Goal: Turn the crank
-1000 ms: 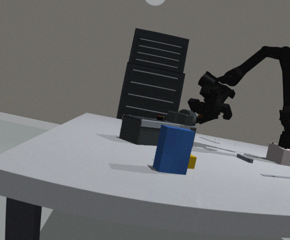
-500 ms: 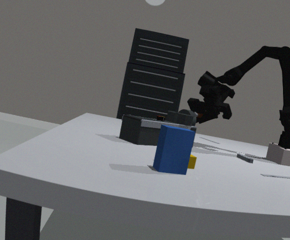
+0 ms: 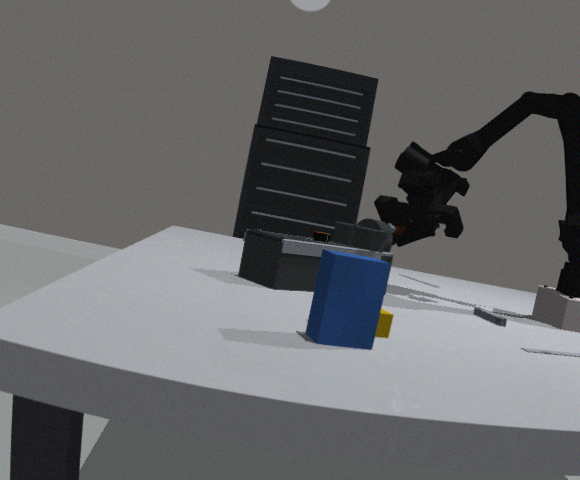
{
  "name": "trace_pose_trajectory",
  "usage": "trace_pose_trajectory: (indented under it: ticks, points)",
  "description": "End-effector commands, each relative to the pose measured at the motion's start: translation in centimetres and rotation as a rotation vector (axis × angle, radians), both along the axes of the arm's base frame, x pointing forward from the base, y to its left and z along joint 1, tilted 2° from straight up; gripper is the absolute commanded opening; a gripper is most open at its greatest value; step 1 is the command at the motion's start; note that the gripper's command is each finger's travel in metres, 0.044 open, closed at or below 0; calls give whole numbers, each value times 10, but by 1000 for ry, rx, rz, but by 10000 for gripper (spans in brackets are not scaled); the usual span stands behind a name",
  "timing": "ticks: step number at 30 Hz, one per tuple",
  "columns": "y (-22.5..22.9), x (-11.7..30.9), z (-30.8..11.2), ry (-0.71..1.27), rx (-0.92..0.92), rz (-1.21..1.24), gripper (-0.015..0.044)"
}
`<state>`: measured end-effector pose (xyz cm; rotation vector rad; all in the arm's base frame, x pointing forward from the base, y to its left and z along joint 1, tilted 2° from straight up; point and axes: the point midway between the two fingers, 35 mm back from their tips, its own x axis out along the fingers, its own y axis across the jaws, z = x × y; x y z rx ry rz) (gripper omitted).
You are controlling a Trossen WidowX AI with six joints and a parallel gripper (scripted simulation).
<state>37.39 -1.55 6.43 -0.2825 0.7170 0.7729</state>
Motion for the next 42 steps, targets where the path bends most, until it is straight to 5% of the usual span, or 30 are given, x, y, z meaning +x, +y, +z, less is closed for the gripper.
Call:
trace_pose_trajectory:
  ticks: [1, 42]
  points:
    - [-6, 5, 5, -23, -5, -7, 0]
    - [-10, 9, 5, -23, -6, -7, 0]
